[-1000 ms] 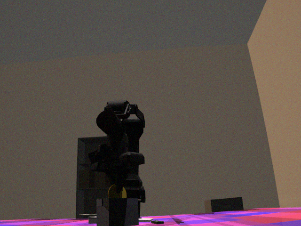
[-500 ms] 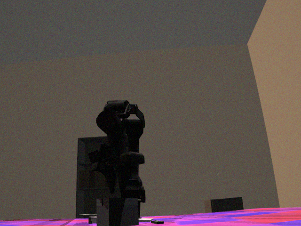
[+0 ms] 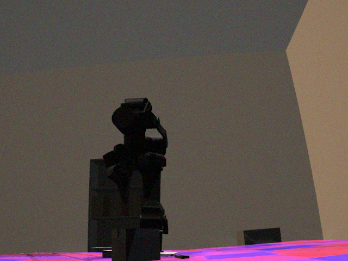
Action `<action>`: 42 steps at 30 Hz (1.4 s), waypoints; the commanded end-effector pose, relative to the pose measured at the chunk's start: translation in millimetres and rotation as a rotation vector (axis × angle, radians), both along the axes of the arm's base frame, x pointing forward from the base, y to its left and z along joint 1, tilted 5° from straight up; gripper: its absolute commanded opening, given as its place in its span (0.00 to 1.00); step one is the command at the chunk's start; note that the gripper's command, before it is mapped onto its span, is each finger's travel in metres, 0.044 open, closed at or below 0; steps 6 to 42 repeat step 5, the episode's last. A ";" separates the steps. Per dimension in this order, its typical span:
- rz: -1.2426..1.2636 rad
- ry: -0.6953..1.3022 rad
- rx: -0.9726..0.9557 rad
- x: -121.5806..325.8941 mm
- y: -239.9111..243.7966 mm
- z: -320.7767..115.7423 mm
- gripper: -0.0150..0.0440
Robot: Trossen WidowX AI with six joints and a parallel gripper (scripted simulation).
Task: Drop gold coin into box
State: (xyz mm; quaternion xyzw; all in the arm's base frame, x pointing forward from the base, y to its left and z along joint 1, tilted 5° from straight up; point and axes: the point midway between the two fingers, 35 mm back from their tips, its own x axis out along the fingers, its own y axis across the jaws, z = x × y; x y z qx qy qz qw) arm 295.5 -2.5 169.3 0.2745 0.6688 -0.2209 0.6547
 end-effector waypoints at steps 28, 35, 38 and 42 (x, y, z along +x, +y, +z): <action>0.005 0.004 0.000 -1.8 -0.4 6.2 1.00; 0.005 0.004 0.000 -1.8 -0.4 6.2 1.00; 0.005 0.004 0.000 -1.8 -0.4 6.2 1.00; 0.005 0.004 0.000 -1.8 -0.4 6.2 1.00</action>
